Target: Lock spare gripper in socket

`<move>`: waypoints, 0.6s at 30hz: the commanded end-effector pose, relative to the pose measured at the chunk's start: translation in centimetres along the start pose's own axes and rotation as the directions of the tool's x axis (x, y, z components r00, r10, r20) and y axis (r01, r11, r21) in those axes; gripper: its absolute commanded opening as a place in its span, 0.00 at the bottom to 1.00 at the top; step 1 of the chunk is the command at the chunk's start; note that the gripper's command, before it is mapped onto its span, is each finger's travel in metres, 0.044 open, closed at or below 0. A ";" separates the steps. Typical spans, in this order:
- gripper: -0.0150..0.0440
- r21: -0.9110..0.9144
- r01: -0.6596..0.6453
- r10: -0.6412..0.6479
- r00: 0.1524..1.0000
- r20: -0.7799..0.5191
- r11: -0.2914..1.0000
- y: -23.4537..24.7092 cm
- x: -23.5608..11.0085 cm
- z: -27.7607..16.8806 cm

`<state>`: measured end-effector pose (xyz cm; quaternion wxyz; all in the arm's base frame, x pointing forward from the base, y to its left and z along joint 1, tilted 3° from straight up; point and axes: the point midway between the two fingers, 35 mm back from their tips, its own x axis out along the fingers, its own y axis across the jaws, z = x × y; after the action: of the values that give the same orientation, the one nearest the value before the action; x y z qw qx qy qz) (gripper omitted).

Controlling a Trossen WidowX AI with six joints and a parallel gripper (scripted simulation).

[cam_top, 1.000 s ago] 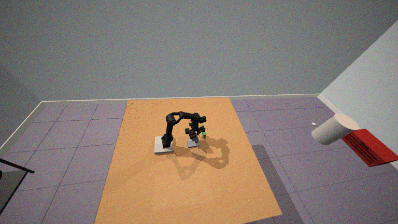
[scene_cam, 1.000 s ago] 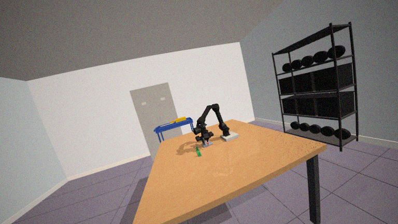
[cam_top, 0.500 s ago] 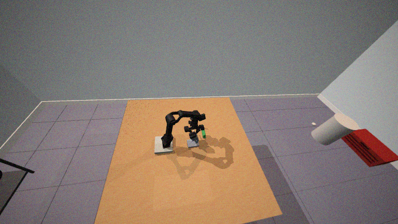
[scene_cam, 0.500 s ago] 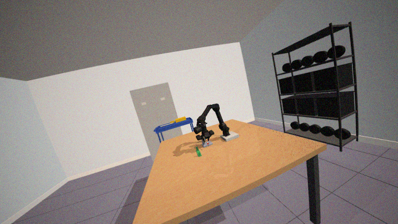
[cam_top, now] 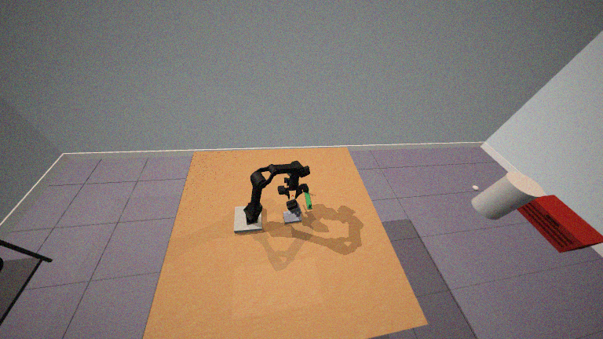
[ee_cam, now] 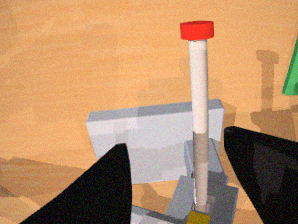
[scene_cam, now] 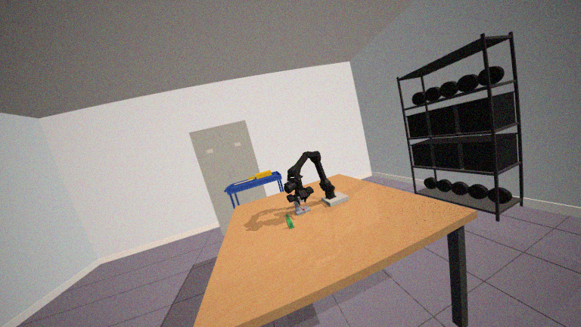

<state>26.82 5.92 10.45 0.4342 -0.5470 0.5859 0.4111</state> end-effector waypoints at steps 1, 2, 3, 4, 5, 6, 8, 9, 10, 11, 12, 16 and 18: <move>0.59 0.001 0.001 -0.001 1.000 0.002 1.000 0.0 -1.0 0.4; 0.59 0.000 0.000 0.000 1.000 0.001 1.000 0.0 -1.2 0.5; 0.59 -0.001 -0.001 0.001 1.000 -0.001 1.000 0.1 -1.4 0.6; 0.59 -0.002 -0.003 0.003 1.000 -0.002 1.000 0.1 -1.6 0.7; 0.59 -0.004 -0.004 0.004 1.000 -0.003 1.000 0.2 -1.8 0.8; 0.59 -0.005 -0.005 0.005 1.000 -0.005 1.000 0.2 -2.0 0.8; 0.59 -0.007 -0.008 0.008 1.000 -0.008 1.000 0.3 -2.4 1.0; 0.59 -0.008 -0.009 0.009 1.000 -0.009 1.000 0.4 -2.6 1.1; 0.59 -0.009 -0.010 0.010 1.000 -0.011 1.000 0.4 -2.9 1.2; 0.59 -0.011 -0.011 0.011 1.000 -0.012 1.000 0.4 -3.1 1.2; 0.59 -0.012 -0.012 0.012 1.000 -0.014 1.000 0.5 -3.3 1.3; 0.59 -0.016 -0.017 0.017 1.000 -0.020 1.000 0.6 -4.2 1.6; 0.68 -0.019 -0.019 0.019 1.000 -0.024 1.000 0.7 -3.4 1.3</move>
<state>26.40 8.26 13.46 0.4199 -0.5511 0.5912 0.4130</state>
